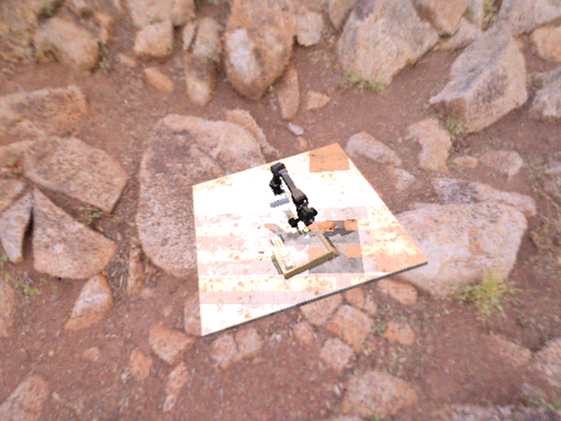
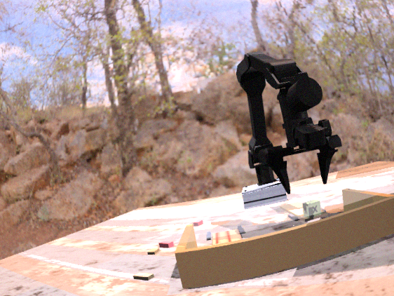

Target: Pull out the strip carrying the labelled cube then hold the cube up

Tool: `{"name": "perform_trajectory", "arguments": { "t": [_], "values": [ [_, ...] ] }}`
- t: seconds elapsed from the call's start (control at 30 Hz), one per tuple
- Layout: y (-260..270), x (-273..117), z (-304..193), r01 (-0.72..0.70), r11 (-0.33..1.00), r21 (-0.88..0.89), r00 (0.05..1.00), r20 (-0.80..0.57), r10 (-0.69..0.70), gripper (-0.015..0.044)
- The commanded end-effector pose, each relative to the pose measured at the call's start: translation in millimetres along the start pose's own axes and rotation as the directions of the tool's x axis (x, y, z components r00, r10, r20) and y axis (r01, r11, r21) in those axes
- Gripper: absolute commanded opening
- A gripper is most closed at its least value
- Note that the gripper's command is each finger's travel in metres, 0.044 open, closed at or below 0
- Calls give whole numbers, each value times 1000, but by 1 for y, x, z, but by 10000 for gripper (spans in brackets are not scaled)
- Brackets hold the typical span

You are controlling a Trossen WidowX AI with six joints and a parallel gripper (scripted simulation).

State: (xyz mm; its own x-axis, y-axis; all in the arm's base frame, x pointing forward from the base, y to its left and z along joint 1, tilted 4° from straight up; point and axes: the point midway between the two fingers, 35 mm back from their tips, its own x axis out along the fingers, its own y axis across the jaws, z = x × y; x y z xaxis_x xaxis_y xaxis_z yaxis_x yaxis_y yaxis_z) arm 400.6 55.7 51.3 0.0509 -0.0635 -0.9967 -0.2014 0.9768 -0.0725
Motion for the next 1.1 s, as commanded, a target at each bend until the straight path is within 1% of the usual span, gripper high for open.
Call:
{"name": "perform_trajectory", "arguments": {
  "t": [0.0, 0.03, 0.27, 0.3, 1.07],
  "values": [
    [-2, -3, 13, -3, 1000, -3, 1000, 3, 3, 440],
    [-2, -3, 14, -3, 1000, -3, 1000, 3, 3, 440],
    [-2, 5, 15, -2, 1000, -3, 1000, 3, 2, 256],
    [-2, 7, 15, -2, 1000, -3, 1000, 3, 2, 250],
    [-2, 45, 14, -2, 1000, -3, 1000, 3, 2, 250]
  ]
}}
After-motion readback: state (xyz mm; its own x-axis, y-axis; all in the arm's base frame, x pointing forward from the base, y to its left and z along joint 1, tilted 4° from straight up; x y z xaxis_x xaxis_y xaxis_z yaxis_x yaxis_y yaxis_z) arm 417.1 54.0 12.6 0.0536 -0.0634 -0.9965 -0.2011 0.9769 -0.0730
